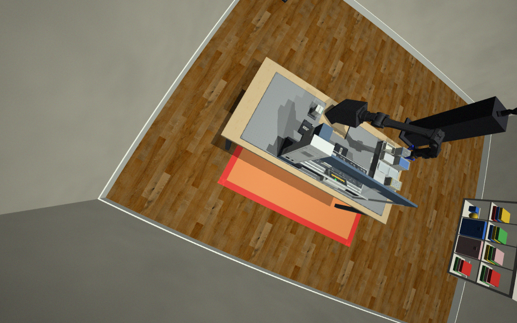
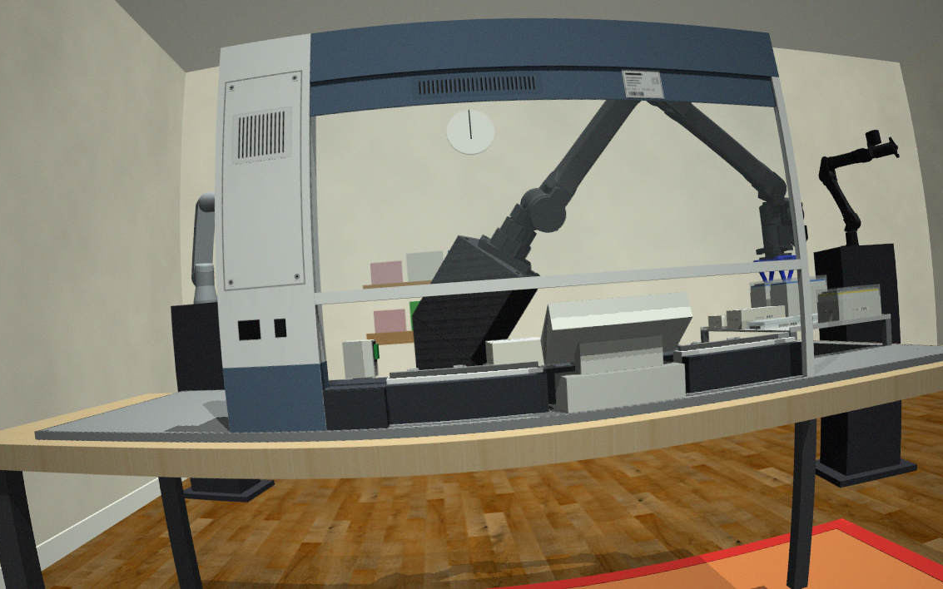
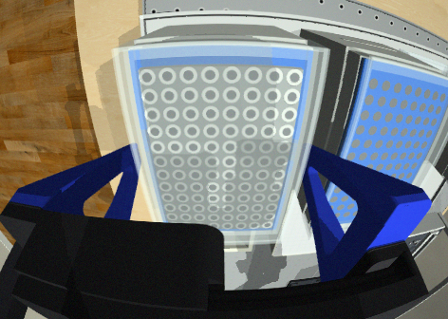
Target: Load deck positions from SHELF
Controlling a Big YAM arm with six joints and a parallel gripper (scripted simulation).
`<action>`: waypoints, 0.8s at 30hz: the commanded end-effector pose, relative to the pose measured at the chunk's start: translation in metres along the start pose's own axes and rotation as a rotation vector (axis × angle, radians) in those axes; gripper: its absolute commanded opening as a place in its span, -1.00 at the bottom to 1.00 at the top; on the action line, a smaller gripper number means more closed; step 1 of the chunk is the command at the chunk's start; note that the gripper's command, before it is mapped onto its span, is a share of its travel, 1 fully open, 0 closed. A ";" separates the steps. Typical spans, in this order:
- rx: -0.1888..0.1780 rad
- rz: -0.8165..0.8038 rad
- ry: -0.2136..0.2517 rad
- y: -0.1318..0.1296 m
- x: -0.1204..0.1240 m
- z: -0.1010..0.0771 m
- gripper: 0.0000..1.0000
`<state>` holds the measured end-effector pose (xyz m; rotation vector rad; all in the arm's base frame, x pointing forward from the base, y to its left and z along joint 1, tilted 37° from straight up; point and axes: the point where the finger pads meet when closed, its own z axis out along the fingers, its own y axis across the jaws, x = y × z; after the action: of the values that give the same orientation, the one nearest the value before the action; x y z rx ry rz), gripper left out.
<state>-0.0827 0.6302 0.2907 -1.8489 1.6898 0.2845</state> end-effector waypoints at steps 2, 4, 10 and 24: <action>0.002 -0.004 0.001 -0.004 -0.002 0.005 1.00; 0.002 -0.004 0.001 -0.004 -0.002 0.005 1.00; 0.002 -0.003 0.001 -0.004 -0.002 0.005 -1.00; 0.002 -0.003 0.001 -0.004 -0.002 0.005 -1.00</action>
<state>-0.0826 0.6302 0.2905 -1.8493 1.6897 0.2842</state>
